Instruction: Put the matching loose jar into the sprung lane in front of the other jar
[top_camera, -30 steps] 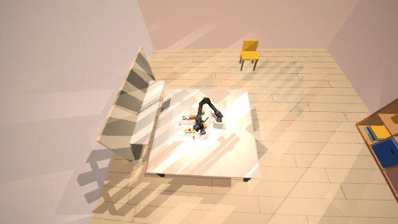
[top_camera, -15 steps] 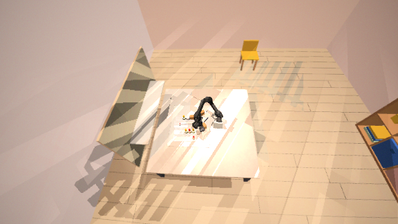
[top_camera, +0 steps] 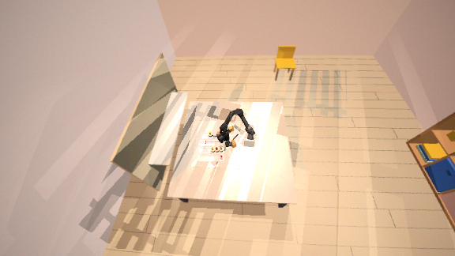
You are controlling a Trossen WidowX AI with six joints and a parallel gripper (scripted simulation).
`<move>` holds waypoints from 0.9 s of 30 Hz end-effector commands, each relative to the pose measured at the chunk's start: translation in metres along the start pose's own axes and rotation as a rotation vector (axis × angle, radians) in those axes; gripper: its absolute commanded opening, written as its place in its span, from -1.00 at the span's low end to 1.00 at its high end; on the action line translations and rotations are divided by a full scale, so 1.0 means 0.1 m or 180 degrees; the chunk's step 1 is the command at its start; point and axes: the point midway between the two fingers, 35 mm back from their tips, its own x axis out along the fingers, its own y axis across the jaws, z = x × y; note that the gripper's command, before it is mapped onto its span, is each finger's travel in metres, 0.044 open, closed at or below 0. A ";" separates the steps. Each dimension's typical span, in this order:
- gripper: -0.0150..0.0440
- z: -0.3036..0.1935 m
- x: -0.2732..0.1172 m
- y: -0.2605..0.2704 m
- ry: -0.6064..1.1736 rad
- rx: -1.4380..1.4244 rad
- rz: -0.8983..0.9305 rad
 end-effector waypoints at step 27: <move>-0.49 0.00 0.61 -0.86 0.0011 0.0739 -0.0073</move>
